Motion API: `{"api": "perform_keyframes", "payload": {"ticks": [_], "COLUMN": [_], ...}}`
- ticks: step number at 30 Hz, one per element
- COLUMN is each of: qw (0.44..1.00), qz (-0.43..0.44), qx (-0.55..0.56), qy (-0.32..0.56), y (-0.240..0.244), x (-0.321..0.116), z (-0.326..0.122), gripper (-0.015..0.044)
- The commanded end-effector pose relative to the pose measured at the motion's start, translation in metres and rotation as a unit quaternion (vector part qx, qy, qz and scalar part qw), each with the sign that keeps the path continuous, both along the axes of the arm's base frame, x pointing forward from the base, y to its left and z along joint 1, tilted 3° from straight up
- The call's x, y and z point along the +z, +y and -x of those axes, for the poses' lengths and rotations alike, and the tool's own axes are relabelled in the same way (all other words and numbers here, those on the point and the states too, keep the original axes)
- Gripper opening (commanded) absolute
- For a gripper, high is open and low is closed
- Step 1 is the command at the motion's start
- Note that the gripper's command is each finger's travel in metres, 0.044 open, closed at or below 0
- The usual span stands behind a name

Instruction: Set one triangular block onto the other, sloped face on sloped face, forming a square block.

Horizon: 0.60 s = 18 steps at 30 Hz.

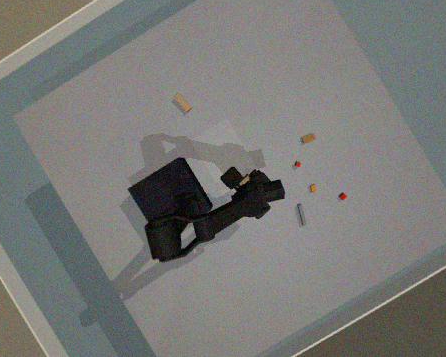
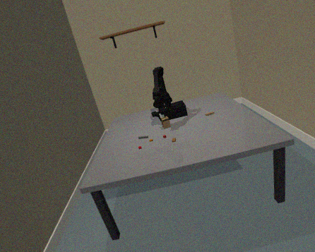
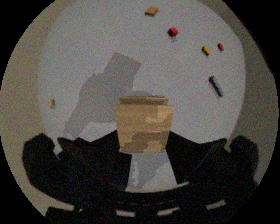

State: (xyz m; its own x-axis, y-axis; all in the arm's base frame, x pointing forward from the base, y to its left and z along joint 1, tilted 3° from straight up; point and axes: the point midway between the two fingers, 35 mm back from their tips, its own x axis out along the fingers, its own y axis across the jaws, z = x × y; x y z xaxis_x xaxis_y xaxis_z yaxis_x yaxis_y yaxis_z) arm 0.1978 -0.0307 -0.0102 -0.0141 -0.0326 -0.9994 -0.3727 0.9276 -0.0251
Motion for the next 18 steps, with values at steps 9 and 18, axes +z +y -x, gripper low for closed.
{"api": "perform_keyframes", "payload": {"ticks": [9,18], "qw": [1.000,1.000], "qz": [0.002,0.001], "qx": [-0.003,-0.003], "qy": [0.001,0.001], "y": [0.0004,0.0010], "x": [-0.0076,-0.0122], "z": [-0.0021,-0.0032], "gripper": [0.0000,0.0000]}}
